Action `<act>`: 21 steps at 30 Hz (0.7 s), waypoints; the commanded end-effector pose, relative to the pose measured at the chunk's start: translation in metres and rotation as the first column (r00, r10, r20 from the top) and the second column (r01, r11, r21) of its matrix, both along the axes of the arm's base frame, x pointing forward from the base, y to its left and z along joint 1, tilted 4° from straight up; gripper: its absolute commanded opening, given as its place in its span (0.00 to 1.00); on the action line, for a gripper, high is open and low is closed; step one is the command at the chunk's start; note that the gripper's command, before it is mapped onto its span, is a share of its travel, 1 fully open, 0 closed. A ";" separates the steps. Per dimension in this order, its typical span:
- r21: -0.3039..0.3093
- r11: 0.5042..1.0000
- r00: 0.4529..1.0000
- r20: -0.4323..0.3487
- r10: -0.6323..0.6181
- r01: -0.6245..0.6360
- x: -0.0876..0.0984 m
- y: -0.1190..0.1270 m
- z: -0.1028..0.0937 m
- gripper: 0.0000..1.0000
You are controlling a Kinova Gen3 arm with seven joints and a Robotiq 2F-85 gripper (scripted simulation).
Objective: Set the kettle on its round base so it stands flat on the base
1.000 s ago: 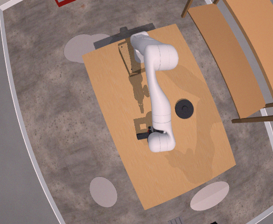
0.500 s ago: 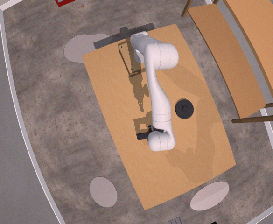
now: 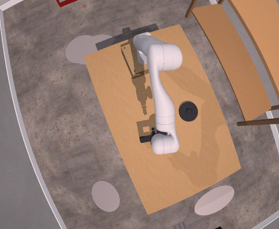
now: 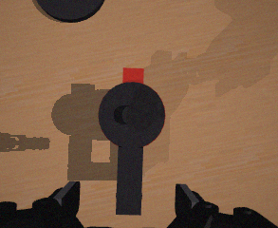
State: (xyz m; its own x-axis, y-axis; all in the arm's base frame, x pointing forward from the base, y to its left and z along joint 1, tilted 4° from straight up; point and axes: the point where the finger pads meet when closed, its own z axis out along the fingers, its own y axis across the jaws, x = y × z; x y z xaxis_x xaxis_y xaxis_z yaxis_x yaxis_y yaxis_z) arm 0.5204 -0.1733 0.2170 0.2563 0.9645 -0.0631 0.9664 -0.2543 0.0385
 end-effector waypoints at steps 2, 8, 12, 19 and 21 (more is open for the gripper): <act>0.000 1.000 1.000 0.002 0.000 0.000 0.000 0.000 0.001 0.80; 0.000 1.000 1.000 0.002 0.000 0.000 0.000 0.000 0.001 0.80; 0.000 1.000 1.000 0.002 0.000 0.000 0.000 0.000 0.001 0.80; 0.000 1.000 1.000 0.002 0.000 0.000 0.000 0.000 0.001 0.80; 0.000 1.000 1.000 0.002 0.000 0.000 0.000 0.000 0.001 0.80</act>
State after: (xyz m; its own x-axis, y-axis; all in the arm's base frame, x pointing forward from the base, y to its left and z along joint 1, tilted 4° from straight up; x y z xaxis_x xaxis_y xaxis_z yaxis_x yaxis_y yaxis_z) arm 0.5204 -0.1732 0.2171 0.2563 0.9645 -0.0631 0.9664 -0.2543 0.0385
